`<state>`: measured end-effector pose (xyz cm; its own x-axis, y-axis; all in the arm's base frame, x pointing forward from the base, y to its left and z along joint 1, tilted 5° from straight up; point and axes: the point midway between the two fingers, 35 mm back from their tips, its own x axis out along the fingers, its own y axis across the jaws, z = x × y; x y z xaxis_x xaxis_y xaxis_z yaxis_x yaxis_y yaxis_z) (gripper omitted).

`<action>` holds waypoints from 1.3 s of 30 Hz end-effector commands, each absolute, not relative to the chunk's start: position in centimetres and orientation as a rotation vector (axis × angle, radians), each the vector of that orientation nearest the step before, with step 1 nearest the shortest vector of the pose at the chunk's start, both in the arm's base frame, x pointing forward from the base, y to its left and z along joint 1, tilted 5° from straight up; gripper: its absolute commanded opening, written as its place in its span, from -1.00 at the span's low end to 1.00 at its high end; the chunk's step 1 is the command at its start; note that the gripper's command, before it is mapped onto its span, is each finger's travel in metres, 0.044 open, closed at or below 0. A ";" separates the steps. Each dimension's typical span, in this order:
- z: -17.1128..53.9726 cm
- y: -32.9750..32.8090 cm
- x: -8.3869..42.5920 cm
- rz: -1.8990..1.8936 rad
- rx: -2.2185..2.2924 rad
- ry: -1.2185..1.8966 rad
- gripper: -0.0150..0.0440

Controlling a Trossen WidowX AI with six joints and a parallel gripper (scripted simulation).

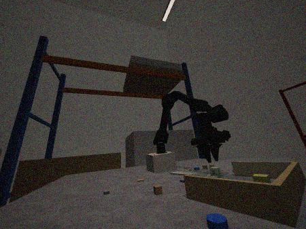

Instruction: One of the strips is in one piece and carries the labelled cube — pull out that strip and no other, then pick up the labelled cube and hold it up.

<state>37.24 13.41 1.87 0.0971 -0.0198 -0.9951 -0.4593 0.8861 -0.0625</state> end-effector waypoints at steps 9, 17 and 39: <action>-0.1 13.3 37.6 0.331 -0.406 1.447 0.36; -1.4 13.2 37.7 0.331 -0.406 1.448 0.36; -2.6 13.3 37.8 0.332 -0.398 1.445 -0.09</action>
<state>37.83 13.27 -2.59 0.1001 -0.0195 -0.9948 -0.4519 0.8899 -0.0629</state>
